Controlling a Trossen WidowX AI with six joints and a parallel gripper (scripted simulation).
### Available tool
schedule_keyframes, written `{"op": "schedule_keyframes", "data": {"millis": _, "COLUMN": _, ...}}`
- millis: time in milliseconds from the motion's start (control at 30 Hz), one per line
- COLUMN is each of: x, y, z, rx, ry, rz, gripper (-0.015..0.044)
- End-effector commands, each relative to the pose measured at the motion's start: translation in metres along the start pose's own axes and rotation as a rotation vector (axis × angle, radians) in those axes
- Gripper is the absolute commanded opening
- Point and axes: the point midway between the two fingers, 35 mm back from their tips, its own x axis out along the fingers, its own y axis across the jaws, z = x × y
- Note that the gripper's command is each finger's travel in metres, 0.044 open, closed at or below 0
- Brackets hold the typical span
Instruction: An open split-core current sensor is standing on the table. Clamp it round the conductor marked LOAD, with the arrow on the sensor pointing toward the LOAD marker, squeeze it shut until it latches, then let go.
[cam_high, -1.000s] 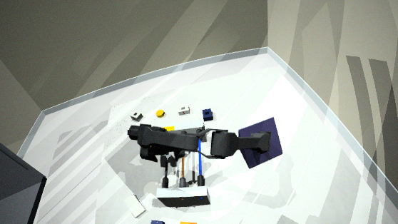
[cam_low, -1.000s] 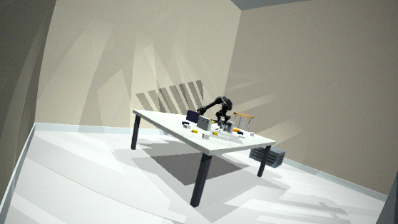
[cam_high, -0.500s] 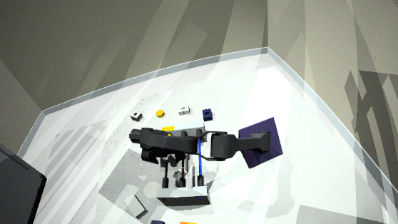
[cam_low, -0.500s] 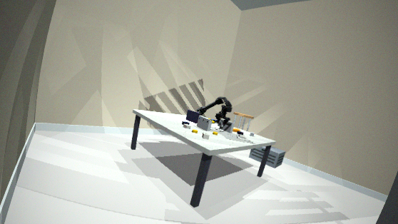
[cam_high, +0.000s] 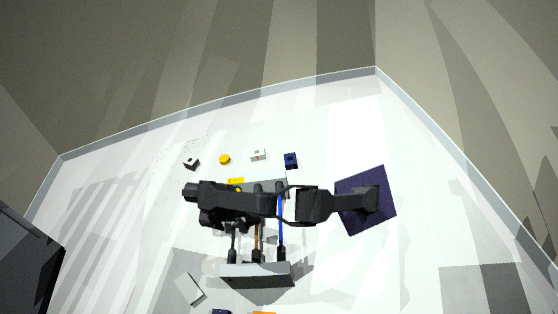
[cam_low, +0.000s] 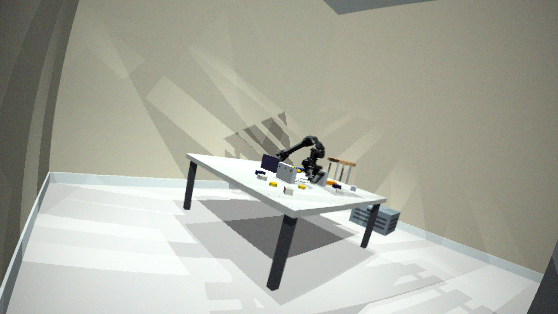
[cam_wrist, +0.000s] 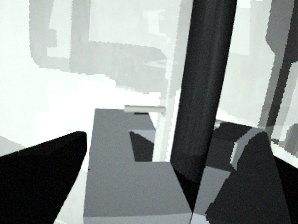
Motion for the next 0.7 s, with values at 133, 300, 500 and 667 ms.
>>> {"op": "schedule_keyframes", "data": {"millis": 133, "x": -0.0009, "y": 0.0002, "z": -0.0002, "rx": -0.001, "ry": 0.000, "rz": 0.001, "gripper": 0.0333}}
{"op": "schedule_keyframes", "data": {"millis": 300, "x": -0.0009, "y": 0.0002, "z": -0.0002, "rx": -0.001, "ry": 0.000, "rz": 0.001, "gripper": 0.0300}}
{"op": "schedule_keyframes", "data": {"millis": 500, "x": -0.0009, "y": 0.0002, "z": -0.0002, "rx": -0.001, "ry": 0.000, "rz": 0.001, "gripper": 0.0182}}
{"op": "schedule_keyframes", "data": {"millis": 667, "x": -0.0009, "y": 0.0002, "z": -0.0002, "rx": -0.001, "ry": 0.000, "rz": 0.001, "gripper": 0.0050}}
